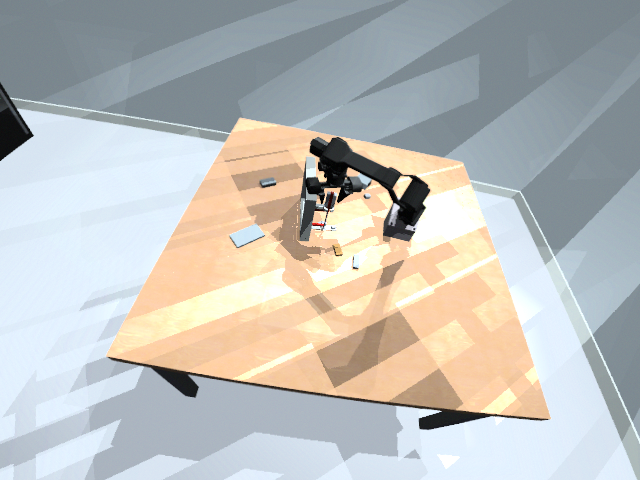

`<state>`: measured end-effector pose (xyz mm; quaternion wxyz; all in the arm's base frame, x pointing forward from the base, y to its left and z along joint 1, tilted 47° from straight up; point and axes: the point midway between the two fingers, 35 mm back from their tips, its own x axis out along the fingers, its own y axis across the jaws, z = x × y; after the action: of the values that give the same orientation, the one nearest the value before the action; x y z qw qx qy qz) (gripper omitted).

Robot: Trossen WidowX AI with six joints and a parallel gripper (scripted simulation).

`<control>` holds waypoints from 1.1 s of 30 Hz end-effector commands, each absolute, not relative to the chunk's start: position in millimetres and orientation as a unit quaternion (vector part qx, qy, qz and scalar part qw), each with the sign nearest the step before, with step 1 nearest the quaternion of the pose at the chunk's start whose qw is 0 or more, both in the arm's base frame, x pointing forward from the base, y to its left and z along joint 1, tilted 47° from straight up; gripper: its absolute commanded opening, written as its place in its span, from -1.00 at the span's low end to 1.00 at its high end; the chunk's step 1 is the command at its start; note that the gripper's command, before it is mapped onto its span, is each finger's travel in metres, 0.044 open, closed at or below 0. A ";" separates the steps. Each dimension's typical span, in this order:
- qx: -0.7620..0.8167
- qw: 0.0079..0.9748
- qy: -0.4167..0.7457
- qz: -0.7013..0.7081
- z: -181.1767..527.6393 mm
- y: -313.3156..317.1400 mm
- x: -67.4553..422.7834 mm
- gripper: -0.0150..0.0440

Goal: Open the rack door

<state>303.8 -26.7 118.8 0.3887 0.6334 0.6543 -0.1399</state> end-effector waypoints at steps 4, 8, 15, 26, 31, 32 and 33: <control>0.688 0.275 0.622 -0.253 117.5 -26.5 303.6 0.48; 0.693 0.264 0.618 -0.263 117.5 -26.5 303.6 0.48; 0.693 0.264 0.618 -0.263 117.5 -26.5 303.6 0.41; 0.693 0.264 0.618 -0.263 117.5 -26.5 303.6 0.16; 0.693 0.264 0.618 -0.263 117.5 -26.5 303.6 0.05; 0.693 0.264 0.618 -0.263 117.5 -26.5 303.6 0.02; 0.693 0.264 0.618 -0.263 117.5 -26.5 303.6 0.00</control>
<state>303.6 -26.2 117.9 0.2644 0.6925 0.6182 -0.2613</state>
